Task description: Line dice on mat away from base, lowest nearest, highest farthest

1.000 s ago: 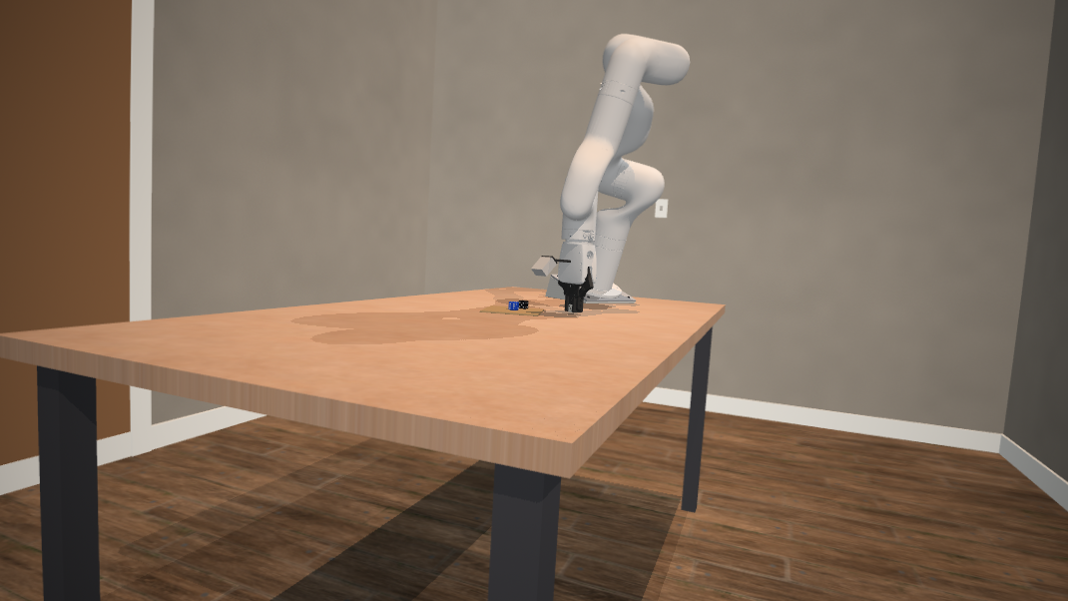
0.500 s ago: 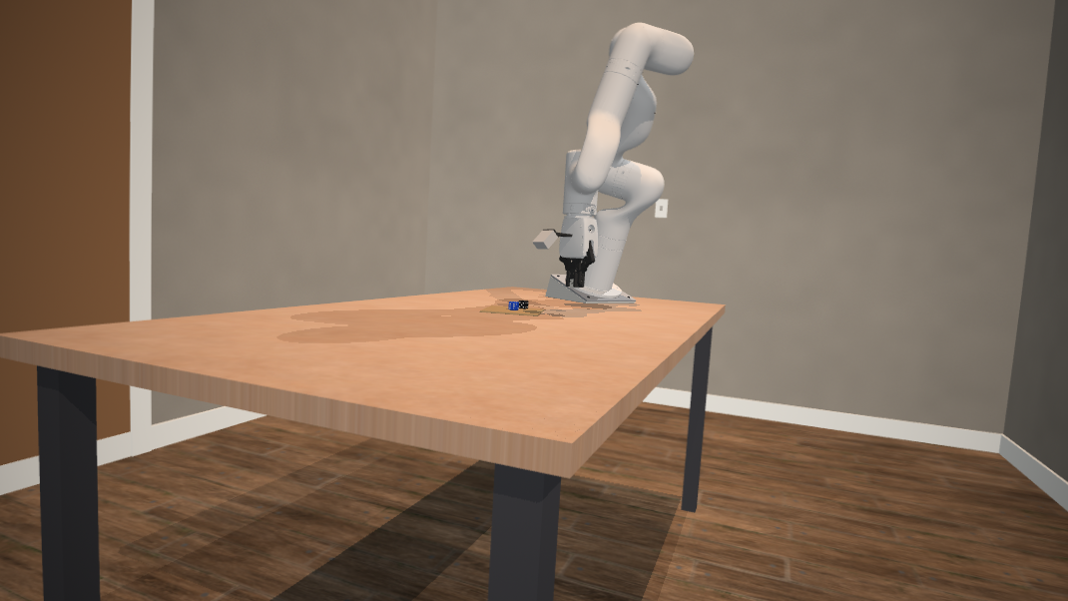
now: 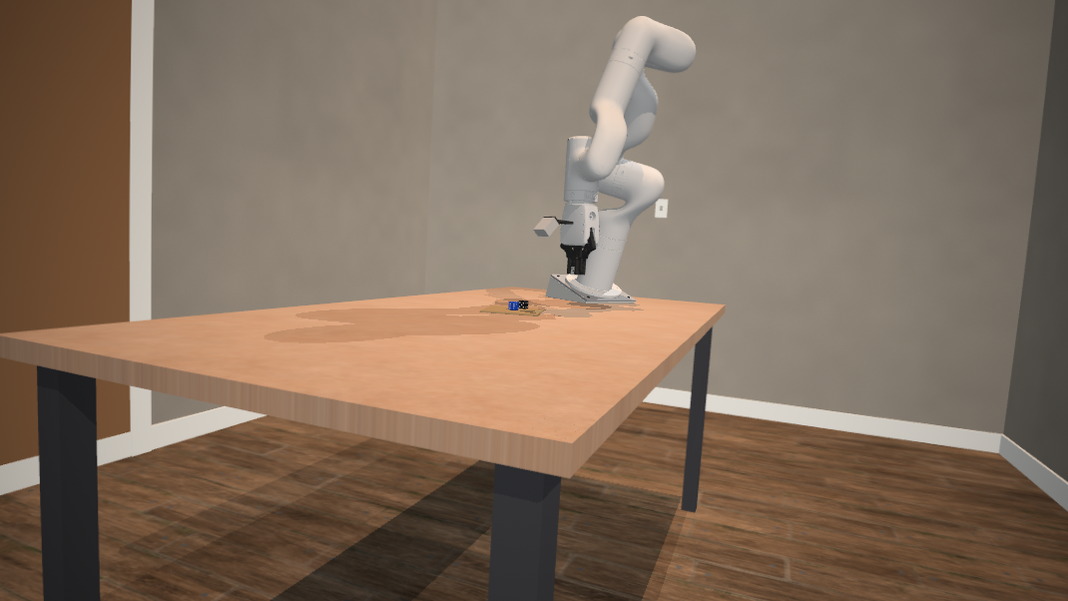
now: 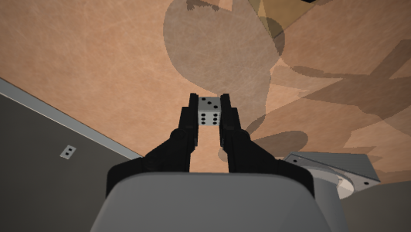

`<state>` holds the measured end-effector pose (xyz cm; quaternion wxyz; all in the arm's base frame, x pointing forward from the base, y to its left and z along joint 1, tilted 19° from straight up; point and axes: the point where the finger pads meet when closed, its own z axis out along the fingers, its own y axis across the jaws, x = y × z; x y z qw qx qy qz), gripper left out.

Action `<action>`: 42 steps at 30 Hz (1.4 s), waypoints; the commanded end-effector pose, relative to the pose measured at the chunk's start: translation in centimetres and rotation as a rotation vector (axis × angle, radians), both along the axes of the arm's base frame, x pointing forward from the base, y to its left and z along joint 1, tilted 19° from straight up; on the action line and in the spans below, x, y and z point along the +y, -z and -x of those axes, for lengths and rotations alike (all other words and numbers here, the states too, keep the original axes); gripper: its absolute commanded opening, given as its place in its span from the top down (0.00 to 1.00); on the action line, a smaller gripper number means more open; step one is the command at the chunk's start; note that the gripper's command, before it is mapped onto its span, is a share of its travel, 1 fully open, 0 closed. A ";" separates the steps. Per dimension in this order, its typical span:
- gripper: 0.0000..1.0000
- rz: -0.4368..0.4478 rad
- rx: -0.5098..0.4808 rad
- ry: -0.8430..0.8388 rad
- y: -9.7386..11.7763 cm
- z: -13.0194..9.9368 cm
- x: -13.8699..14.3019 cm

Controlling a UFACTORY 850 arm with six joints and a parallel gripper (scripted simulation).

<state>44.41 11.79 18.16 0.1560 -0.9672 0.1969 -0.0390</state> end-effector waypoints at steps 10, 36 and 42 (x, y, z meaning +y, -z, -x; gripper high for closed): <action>0.85 0.033 -0.082 -0.255 0.2 -8.8 -6.1; 0.85 0.063 -0.133 -0.435 1.5 -13.9 -12.0; 0.85 0.063 -0.133 -0.435 2.7 -14.1 -11.6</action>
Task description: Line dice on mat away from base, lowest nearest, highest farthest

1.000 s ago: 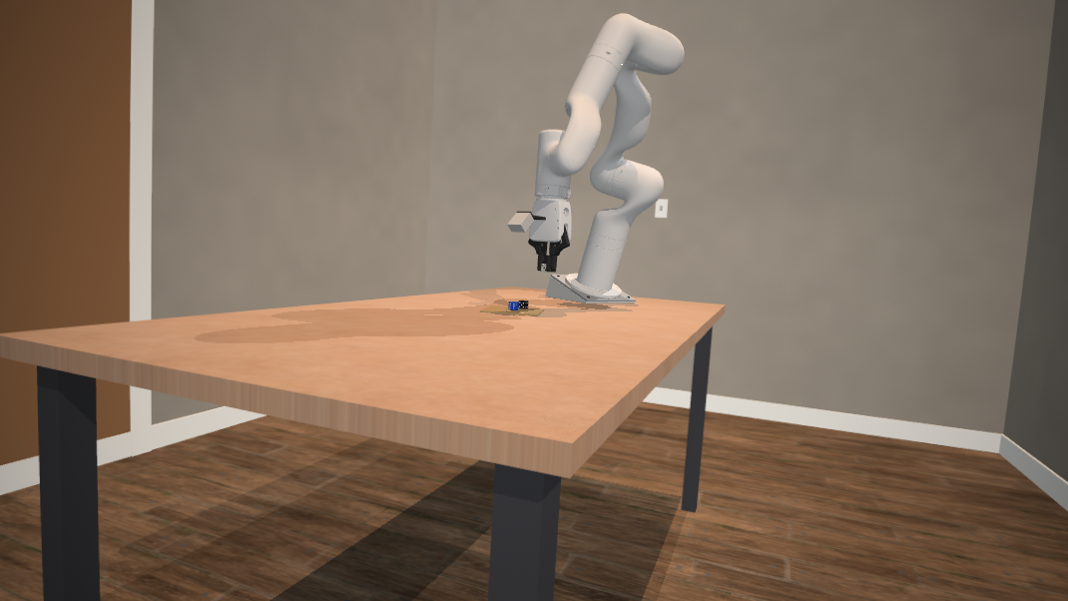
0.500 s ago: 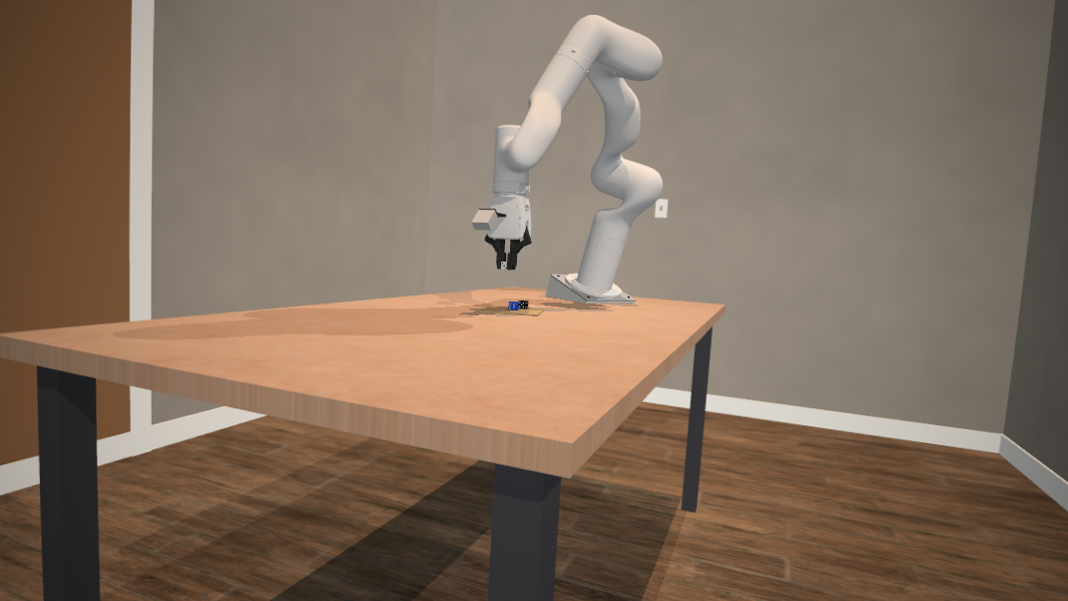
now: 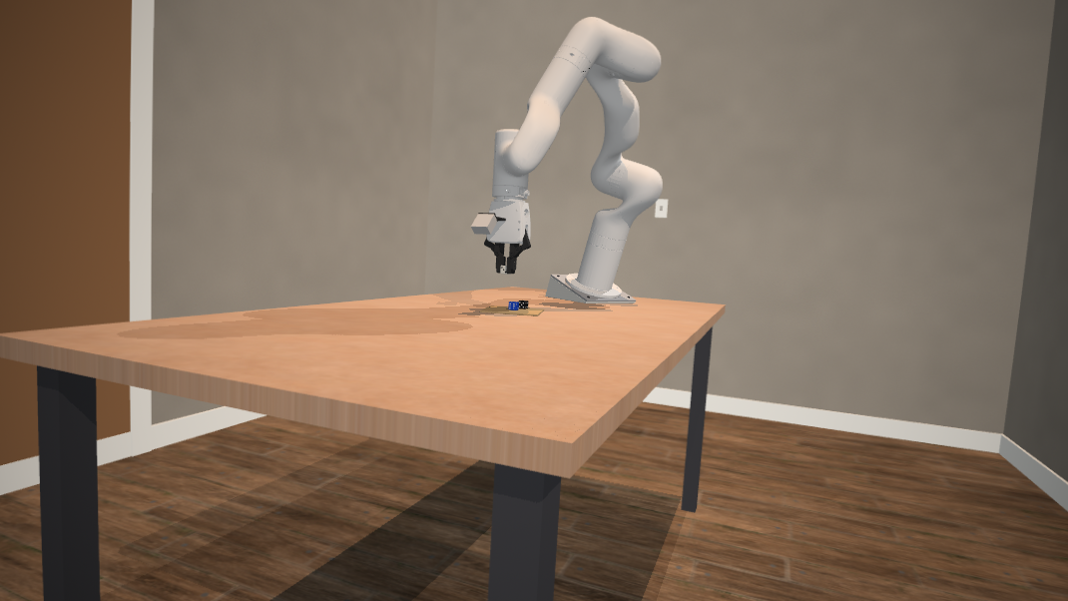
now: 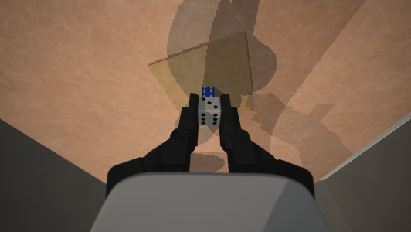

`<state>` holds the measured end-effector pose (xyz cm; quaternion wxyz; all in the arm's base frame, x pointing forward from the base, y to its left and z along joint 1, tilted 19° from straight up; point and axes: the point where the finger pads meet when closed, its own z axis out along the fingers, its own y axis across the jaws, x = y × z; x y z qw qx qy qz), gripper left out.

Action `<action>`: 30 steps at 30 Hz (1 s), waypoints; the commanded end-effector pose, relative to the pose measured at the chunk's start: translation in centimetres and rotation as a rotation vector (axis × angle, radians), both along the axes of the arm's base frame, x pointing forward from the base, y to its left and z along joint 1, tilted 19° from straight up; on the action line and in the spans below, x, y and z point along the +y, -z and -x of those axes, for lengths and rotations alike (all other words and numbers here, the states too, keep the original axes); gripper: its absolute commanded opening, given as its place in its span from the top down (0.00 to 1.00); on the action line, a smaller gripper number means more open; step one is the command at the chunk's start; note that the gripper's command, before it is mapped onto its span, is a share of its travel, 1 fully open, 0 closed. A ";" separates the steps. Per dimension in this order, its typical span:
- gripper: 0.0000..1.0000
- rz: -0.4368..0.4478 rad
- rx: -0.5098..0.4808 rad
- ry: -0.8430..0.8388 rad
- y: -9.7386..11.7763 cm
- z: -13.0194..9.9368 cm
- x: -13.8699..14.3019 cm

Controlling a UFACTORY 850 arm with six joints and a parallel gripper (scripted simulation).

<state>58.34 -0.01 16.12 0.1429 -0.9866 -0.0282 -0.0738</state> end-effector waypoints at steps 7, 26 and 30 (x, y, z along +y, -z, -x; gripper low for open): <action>0.85 0.000 -0.001 0.000 3.9 -0.7 1.2; 0.85 0.000 -0.001 0.000 8.1 -1.4 2.5; 0.85 0.000 -0.001 0.000 8.1 -1.4 2.5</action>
